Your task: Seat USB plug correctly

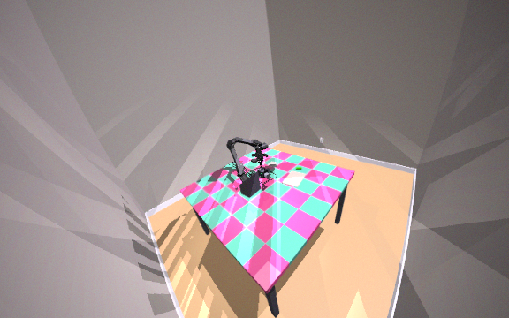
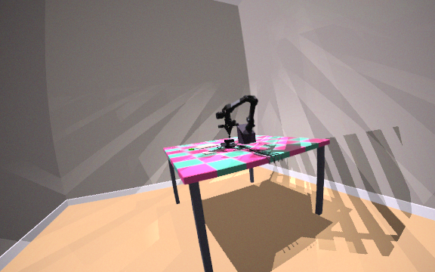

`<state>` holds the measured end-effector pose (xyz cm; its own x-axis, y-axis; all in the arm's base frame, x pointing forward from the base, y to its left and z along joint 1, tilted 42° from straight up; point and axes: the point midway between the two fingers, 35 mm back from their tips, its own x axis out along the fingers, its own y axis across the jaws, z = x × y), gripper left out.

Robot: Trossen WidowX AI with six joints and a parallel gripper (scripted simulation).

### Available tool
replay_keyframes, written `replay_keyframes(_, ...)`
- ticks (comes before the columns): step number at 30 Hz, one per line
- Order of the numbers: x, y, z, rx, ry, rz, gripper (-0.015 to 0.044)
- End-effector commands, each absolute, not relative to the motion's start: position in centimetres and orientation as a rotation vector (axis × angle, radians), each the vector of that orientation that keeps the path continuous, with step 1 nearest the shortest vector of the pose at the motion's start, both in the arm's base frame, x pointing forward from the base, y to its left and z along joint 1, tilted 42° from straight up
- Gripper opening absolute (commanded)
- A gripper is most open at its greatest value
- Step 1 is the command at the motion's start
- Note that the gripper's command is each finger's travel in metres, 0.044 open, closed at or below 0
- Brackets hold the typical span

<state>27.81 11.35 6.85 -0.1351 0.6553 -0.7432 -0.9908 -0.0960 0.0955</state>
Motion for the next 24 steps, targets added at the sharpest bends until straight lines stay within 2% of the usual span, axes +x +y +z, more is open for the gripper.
replay_keyframes(1, 27.98, 11.01, 7.19, -0.645, 0.708, 1.593, 0.0000)
replay_keyframes(24, 28.05, 10.47, 7.83, -0.607, 0.742, 1.575, 0.0000)
